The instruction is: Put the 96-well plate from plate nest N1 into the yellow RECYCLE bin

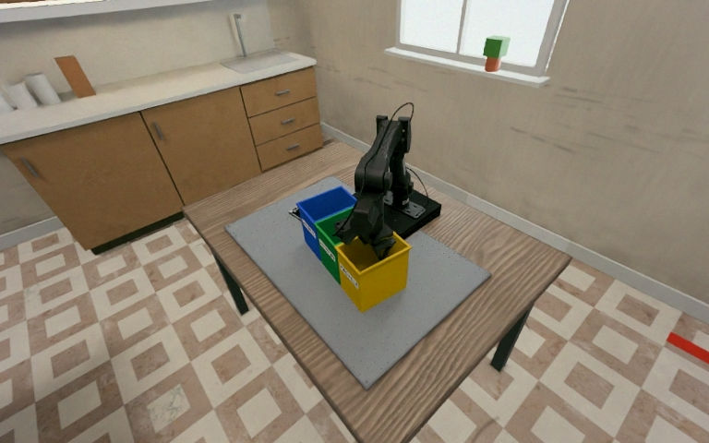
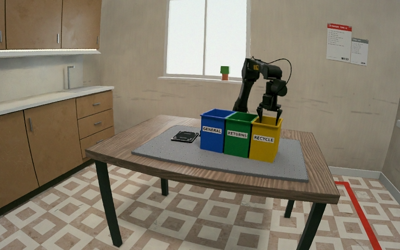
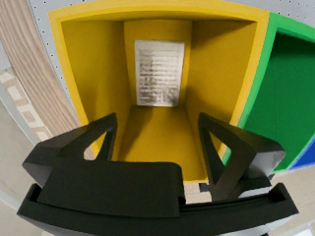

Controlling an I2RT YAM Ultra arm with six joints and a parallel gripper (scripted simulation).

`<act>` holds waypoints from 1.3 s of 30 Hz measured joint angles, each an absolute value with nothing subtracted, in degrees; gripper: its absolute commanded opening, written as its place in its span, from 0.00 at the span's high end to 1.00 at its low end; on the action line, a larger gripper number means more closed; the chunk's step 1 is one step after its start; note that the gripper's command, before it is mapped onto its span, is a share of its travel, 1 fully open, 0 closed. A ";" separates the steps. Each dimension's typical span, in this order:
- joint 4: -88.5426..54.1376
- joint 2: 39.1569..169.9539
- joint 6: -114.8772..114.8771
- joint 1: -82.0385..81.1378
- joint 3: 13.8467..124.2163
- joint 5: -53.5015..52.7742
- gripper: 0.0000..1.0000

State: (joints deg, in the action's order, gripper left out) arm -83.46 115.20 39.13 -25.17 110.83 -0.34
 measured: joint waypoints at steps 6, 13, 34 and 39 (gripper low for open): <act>-83.46 115.20 39.13 -25.17 110.83 -0.34 0.18; -83.46 115.20 39.13 -25.17 110.83 -0.34 0.18; -88.97 116.29 39.20 -25.17 118.13 -0.34 0.18; -89.19 116.29 39.20 -25.17 118.93 -0.34 0.18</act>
